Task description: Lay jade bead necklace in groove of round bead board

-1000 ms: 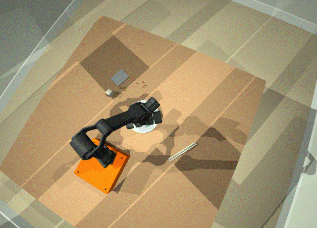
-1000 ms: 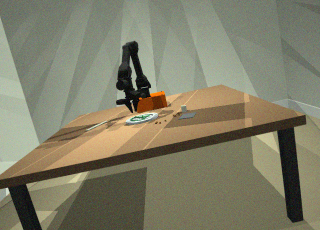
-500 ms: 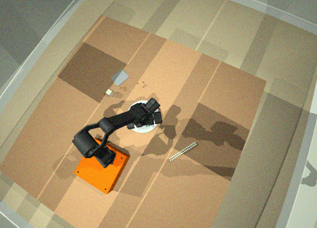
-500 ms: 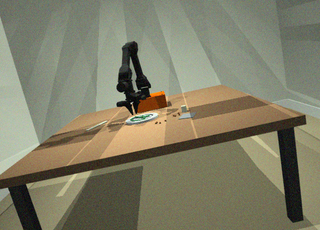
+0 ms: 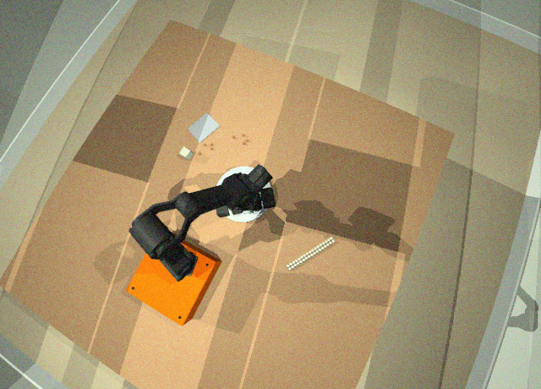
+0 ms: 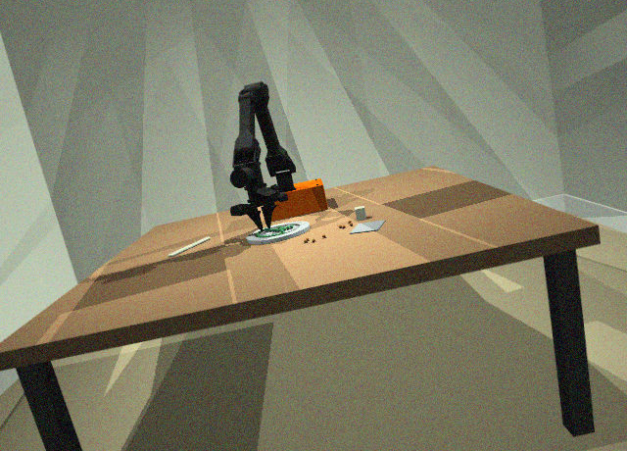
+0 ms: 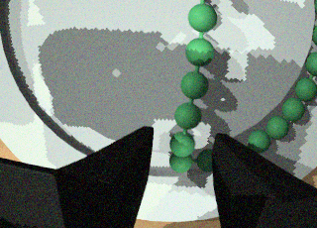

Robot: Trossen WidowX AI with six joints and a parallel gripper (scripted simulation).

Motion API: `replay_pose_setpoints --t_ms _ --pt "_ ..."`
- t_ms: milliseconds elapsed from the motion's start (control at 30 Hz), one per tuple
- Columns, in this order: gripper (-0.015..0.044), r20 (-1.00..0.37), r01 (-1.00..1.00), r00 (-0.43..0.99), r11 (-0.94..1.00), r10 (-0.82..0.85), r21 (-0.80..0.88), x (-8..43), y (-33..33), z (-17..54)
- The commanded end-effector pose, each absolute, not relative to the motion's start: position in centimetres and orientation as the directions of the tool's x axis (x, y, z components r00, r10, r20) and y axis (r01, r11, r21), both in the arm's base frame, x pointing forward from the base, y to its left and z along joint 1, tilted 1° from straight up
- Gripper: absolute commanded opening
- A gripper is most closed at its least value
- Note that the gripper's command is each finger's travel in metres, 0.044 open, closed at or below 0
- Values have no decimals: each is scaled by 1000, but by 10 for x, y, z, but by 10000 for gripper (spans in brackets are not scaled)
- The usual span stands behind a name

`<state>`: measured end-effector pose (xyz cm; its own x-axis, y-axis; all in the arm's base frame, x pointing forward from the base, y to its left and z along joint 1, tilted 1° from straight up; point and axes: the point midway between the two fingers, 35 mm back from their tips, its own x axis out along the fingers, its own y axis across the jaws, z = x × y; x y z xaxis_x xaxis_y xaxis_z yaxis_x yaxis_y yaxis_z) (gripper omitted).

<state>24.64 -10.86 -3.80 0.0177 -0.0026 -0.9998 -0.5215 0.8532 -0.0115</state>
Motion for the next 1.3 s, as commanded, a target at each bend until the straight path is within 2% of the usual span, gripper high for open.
replay_pose_setpoints --t_ms 0,100,1267 --pt "67 -1000 -521 18 853 -3 -12 247 -109 -38" --pt "0 -1000 -521 18 853 -3 -12 247 -109 -38" --pt "0 -1000 -521 18 853 -3 -12 247 -109 -38"
